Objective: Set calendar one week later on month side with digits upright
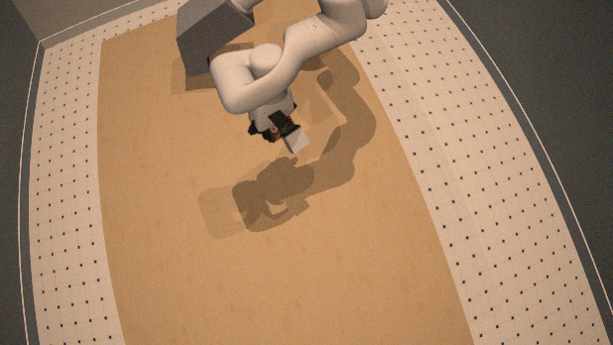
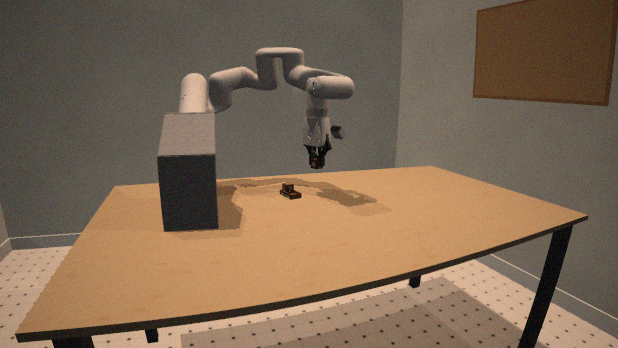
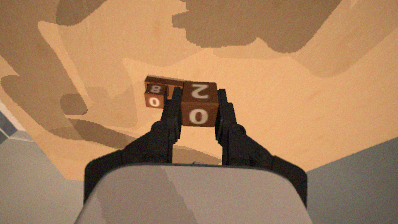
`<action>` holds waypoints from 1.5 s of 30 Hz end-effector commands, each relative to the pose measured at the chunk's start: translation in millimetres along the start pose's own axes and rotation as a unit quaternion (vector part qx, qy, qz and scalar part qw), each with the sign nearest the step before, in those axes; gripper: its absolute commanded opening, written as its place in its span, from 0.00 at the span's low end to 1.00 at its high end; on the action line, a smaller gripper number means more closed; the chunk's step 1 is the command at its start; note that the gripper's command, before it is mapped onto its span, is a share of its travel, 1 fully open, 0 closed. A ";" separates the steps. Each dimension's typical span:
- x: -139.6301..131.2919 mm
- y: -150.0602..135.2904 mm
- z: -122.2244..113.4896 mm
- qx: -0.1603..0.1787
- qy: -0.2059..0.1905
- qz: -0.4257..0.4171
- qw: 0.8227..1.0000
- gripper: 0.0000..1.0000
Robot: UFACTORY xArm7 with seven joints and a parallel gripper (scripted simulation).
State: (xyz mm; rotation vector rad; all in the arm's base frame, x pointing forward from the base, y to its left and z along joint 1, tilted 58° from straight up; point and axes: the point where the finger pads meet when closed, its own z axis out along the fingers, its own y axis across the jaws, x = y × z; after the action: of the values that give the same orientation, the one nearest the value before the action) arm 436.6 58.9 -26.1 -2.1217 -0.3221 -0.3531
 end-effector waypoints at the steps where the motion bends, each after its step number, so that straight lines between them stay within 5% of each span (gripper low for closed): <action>1: 7.6 2.6 0.0 0.003 -0.008 0.076 0.997 0.29; 10: 16.2 3.6 2.8 0.004 -0.011 0.167 0.986 0.29; 32: 16.6 3.6 4.9 0.005 -0.011 0.172 0.985 0.29; 45: 16.4 3.6 44.9 0.005 -0.011 0.172 0.985 0.29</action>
State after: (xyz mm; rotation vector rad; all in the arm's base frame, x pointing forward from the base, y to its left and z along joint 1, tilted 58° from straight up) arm 455.7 85.1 -38.1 -2.1227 0.0318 -0.1223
